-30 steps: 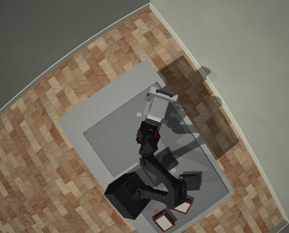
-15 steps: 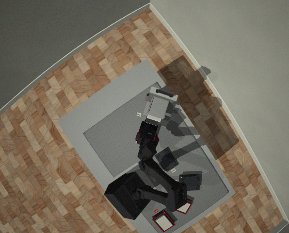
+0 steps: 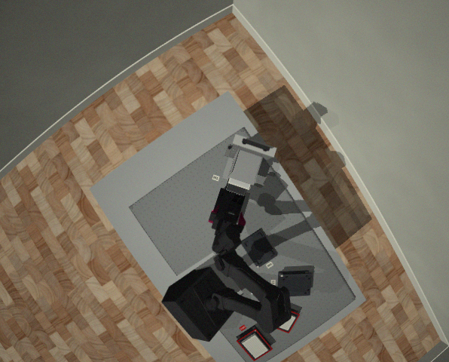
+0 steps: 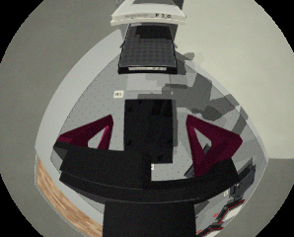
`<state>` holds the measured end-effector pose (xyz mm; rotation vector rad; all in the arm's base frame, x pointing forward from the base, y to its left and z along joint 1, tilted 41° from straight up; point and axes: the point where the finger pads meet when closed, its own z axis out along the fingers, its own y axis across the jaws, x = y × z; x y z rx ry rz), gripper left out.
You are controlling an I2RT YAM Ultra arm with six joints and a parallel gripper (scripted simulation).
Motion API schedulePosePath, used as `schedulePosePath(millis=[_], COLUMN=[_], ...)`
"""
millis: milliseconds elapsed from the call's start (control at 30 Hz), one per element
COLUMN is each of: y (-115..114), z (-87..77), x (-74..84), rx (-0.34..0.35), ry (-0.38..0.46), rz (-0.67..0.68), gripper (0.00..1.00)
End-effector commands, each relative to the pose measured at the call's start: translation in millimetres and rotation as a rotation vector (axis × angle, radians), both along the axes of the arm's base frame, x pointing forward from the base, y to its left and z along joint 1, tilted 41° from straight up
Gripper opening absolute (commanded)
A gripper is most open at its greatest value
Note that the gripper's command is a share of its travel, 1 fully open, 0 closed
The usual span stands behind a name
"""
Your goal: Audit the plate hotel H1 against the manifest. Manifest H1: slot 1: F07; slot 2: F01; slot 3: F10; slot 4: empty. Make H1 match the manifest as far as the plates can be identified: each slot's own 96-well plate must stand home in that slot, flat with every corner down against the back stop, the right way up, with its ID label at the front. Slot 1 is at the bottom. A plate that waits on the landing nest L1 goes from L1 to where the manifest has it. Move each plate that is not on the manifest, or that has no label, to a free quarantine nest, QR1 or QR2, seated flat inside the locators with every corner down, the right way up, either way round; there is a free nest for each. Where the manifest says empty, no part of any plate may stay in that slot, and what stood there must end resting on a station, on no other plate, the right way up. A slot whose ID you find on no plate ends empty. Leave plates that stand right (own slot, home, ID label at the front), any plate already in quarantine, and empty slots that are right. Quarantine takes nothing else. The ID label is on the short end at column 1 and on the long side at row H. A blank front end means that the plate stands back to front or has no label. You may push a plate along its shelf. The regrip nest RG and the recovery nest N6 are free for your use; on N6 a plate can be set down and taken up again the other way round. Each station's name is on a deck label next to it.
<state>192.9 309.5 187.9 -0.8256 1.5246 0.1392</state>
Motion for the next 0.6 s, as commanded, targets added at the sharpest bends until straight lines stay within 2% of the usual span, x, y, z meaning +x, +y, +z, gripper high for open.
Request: schedulePosePath(millis=[0, 33, 67, 567], y=[-0.3, -1.4, -1.8, -1.9], z=[3.0, 2.1, -0.8, -1.6], x=[-5.6, -6.4, -5.0, -4.6], rx=[0.017, 0.016, 0.016, 0.016], ry=[-0.003, -0.003, -0.003, -0.003], rz=[0.01, 0.01, 0.01, 0.01], gripper=[1.0, 1.0, 0.0, 0.0])
